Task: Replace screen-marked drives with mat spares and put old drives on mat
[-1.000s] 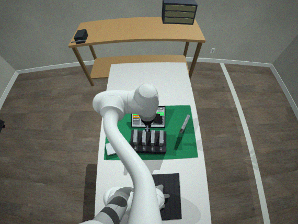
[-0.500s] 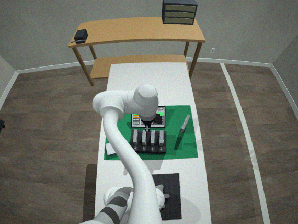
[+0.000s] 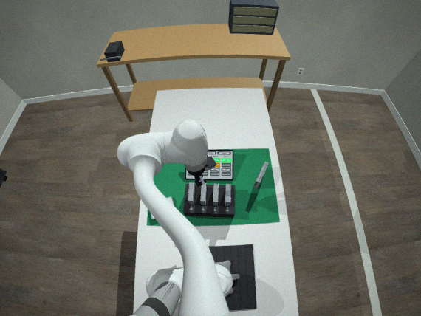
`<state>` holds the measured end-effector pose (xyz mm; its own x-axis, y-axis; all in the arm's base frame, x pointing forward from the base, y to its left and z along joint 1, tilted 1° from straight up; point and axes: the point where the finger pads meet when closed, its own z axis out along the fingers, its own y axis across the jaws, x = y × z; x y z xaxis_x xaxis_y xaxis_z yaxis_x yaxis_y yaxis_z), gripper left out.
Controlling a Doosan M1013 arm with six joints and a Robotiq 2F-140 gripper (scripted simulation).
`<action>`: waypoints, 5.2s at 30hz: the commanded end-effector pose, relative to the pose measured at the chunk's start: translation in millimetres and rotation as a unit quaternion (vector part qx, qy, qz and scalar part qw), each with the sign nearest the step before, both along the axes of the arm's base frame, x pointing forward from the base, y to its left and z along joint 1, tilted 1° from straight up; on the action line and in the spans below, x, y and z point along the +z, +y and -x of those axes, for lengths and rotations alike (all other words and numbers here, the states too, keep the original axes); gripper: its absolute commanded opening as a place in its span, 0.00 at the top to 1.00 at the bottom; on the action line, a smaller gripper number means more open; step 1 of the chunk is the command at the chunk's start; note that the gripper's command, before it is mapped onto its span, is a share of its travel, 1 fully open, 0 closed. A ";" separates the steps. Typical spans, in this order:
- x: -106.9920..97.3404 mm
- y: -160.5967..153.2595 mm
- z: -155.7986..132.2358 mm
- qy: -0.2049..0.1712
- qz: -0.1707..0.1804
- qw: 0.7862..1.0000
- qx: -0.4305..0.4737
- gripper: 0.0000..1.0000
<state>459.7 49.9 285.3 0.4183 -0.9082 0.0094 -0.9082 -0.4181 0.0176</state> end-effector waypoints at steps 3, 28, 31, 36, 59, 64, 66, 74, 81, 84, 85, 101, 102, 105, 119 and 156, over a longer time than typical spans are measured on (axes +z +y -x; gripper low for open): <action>-13.9 57.8 -3.1 0.002 -0.005 0.980 0.198 0.90; -66.5 262.1 51.8 0.011 0.001 0.602 0.798 0.90; -67.1 264.3 53.0 0.012 0.002 0.534 0.846 0.90; -68.2 268.4 55.2 0.014 0.005 0.425 0.905 0.90; -68.2 268.4 55.2 0.011 -0.013 0.086 0.996 0.11; -68.2 268.4 55.2 0.011 -0.013 0.086 0.996 0.11; -68.2 268.4 55.2 0.011 -0.013 0.086 0.996 0.11; -68.4 268.4 55.2 0.011 -0.013 0.086 0.996 0.11; -71.6 268.4 55.3 0.011 -0.013 0.085 0.996 0.11; -76.3 268.3 55.3 0.011 -0.013 0.085 0.996 0.11; -78.4 268.3 55.3 0.011 -0.013 0.085 0.996 0.11; -133.8 267.8 55.9 0.011 -0.013 0.085 0.996 0.11; -139.0 267.7 55.9 0.011 -0.013 0.085 0.996 0.11; -154.9 267.6 56.1 0.011 -0.013 0.085 0.996 0.11; -210.2 267.0 56.6 0.011 -0.013 0.085 0.996 0.11; -234.4 266.8 56.8 0.011 -0.013 0.085 0.996 0.11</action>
